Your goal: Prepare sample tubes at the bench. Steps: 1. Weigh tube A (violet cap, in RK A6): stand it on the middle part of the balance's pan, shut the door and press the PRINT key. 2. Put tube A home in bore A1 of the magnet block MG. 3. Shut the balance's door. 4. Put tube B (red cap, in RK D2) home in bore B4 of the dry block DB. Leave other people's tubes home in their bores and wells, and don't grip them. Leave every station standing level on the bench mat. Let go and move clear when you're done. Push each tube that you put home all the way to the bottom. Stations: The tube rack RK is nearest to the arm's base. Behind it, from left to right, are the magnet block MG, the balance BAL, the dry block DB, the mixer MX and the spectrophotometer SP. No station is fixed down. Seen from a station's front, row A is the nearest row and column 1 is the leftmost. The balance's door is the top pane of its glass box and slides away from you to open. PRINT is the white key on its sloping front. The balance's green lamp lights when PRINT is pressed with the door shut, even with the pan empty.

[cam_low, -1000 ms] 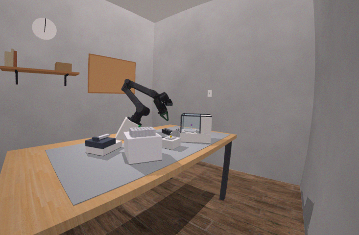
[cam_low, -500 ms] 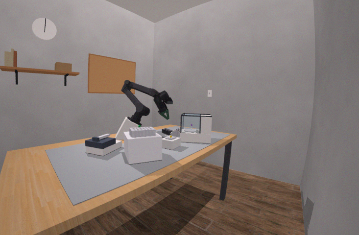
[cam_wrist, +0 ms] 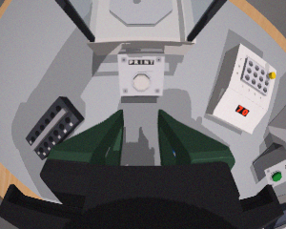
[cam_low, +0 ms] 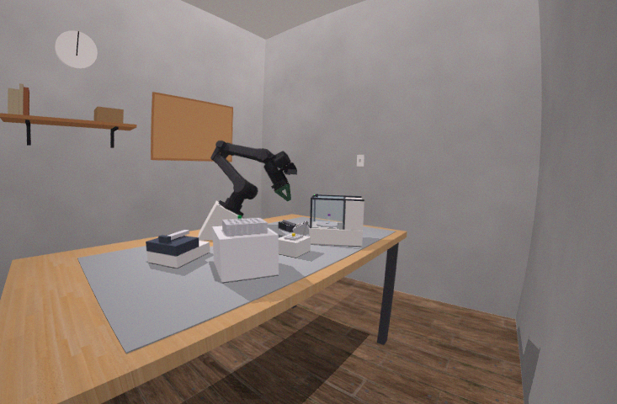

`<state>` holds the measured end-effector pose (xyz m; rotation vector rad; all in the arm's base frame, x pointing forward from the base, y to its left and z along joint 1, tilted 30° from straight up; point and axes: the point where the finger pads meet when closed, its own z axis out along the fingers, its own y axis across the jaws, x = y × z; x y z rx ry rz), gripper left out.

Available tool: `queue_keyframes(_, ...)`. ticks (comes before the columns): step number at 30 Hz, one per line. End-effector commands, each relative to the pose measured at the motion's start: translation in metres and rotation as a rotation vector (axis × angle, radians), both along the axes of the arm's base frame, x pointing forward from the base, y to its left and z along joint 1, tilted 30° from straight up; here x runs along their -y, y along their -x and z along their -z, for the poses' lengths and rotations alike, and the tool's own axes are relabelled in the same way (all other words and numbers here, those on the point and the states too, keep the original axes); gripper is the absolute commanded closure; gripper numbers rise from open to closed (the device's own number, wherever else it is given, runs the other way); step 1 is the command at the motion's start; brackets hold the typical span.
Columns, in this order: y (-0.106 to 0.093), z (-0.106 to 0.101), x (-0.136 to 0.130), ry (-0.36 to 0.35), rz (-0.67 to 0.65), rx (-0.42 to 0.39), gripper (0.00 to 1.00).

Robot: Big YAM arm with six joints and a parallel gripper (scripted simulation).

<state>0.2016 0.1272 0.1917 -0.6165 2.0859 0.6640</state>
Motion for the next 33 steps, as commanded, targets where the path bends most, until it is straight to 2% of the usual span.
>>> queue_keyframes(1,0.0,-0.034,0.007,0.007,-0.001,0.058,0.7)
queue_keyframes(33,0.01,-0.068,0.028,0.017,-0.001,0.037,0.7)
